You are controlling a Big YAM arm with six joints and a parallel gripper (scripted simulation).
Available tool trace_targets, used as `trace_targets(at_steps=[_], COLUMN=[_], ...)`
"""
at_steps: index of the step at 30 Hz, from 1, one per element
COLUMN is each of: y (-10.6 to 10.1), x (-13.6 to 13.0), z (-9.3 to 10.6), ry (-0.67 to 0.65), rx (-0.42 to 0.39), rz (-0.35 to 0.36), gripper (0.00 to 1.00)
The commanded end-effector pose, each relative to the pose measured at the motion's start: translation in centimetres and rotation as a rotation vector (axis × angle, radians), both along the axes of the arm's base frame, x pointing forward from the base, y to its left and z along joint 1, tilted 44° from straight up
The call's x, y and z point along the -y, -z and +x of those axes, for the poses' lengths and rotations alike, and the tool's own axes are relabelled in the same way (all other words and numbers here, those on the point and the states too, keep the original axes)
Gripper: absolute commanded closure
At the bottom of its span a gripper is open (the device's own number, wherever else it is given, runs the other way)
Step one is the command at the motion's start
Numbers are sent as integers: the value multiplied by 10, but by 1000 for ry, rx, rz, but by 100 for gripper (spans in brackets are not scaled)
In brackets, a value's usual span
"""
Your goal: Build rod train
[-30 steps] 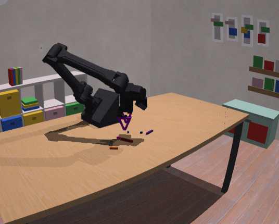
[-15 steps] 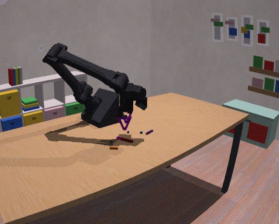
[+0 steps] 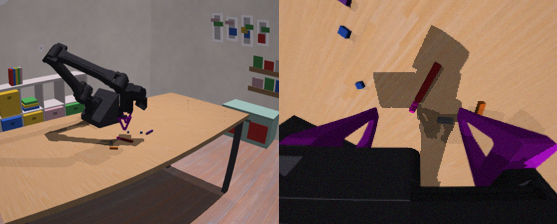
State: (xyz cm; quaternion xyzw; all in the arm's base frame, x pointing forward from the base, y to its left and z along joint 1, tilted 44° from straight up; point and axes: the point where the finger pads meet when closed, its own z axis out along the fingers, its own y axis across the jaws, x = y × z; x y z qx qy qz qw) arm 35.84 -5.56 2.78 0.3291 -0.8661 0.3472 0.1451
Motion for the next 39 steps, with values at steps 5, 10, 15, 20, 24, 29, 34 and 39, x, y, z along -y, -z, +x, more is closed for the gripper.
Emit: trace_targets(at_steps=[5,10,15,20,24,29,34,39], y=[-5,-5,-5,-8,-8,-9,-10,-9], x=[-2,-2,-2,2,4,1,6,3], z=[12,12,12,25,27,21,27,25], ry=[-10,-10,-10,81,139,131,204,197], rx=[30,30,30,121,178,170,243,235], rz=[3,3,3,3,3,2,3,2], gripper=[0,0,0,0,0,0,0,0])
